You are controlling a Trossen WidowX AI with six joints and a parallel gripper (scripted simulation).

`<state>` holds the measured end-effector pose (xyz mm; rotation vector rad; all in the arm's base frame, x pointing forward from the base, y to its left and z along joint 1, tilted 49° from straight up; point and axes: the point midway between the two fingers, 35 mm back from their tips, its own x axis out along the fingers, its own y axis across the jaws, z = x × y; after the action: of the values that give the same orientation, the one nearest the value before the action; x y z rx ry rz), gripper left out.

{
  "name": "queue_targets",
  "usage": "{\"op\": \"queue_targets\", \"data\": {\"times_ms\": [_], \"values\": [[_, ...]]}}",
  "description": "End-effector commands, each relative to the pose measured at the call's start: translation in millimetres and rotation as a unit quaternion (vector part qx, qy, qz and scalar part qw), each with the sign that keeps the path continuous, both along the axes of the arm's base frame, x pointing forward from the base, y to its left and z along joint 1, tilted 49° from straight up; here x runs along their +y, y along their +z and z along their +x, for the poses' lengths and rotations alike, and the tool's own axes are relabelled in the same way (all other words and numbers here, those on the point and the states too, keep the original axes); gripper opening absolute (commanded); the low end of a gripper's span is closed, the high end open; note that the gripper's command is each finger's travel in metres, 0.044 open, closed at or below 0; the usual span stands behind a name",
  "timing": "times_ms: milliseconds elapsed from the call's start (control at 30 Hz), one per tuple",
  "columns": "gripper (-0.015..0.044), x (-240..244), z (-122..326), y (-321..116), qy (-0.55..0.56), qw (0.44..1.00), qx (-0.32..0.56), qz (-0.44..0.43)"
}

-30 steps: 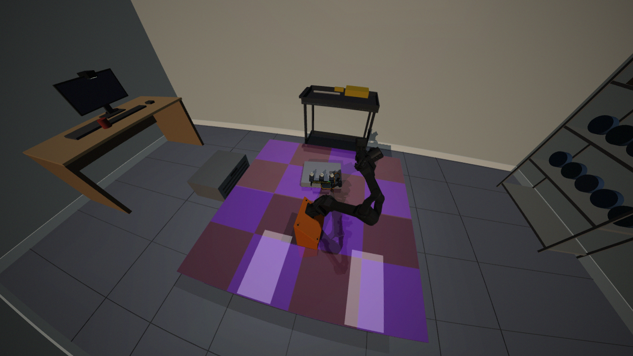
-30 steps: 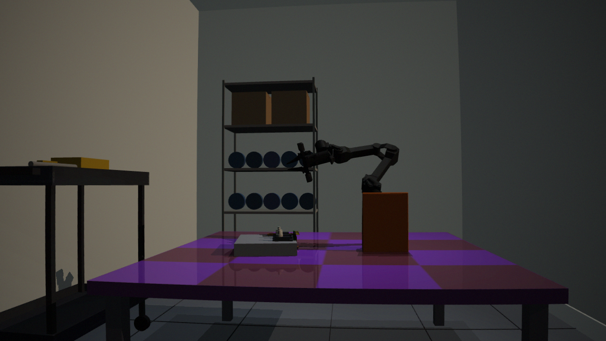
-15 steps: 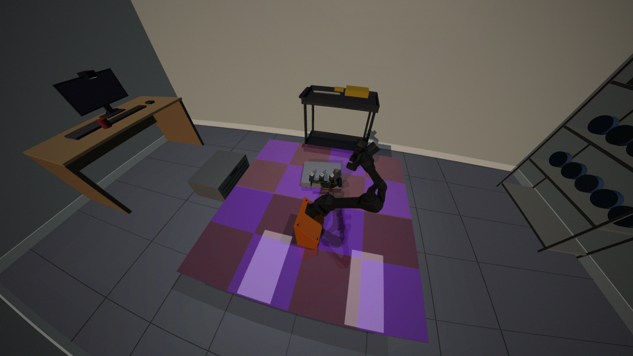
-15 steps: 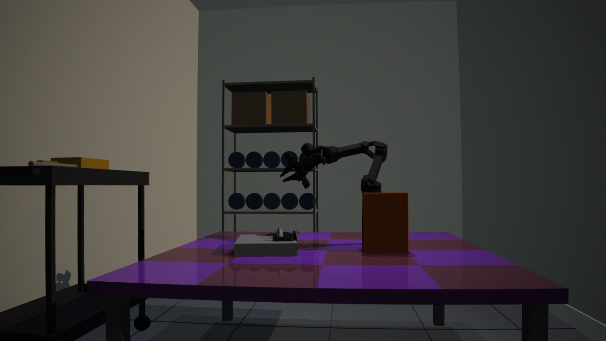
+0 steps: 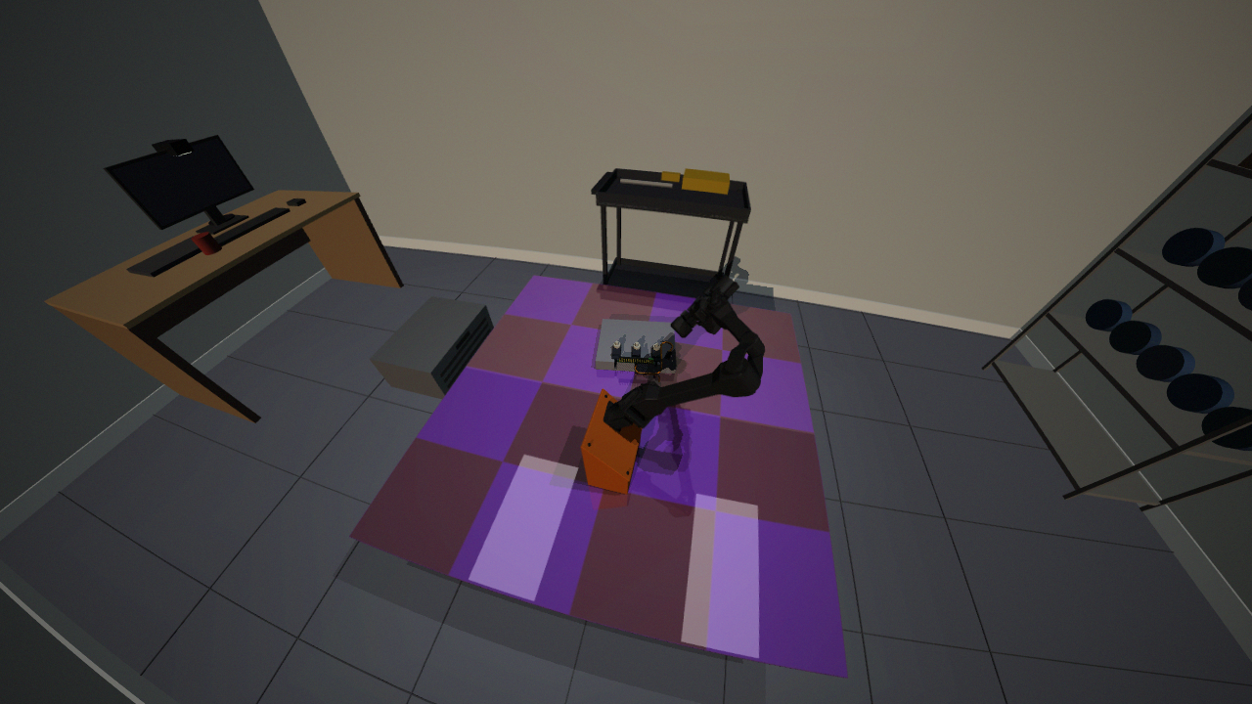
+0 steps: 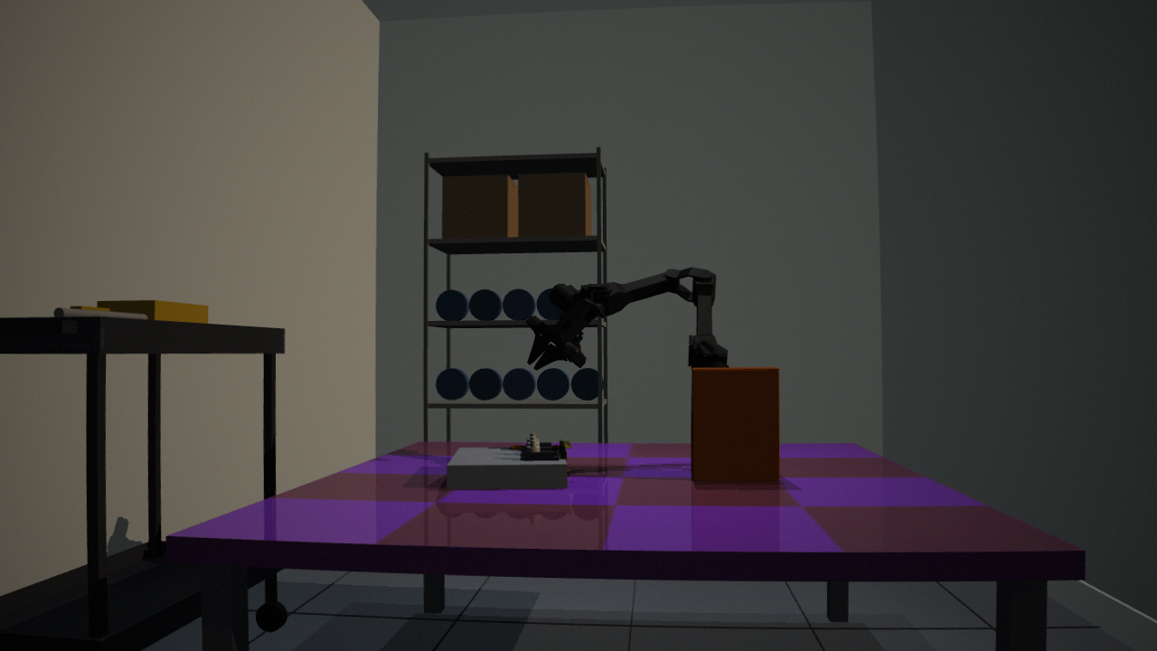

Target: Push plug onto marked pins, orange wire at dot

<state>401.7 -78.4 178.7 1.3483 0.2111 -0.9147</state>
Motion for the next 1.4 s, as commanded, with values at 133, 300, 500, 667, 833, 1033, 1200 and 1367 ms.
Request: {"op": "queue_targets", "data": {"times_ms": [133,300,500,667,833,1033,1200,1367], "values": [[0.0115,-15,6,-28,-0.129,0.99,0.004,0.06],[0.0115,-23,7,-45,-0.209,0.974,0.001,0.086],[0.0115,-33,6,-66,-0.305,0.946,-0.011,0.107],[0.0115,-41,5,-83,-0.382,0.917,-0.028,0.115],[0.0115,-50,3,-100,-0.456,0.881,-0.052,0.115],[0.0115,-59,0,-120,-0.535,0.833,-0.09,0.105],[0.0115,-66,-3,-133,-0.583,0.798,-0.122,0.092],[0.0115,-66,-3,-134,-0.585,0.796,-0.123,0.092]]}}
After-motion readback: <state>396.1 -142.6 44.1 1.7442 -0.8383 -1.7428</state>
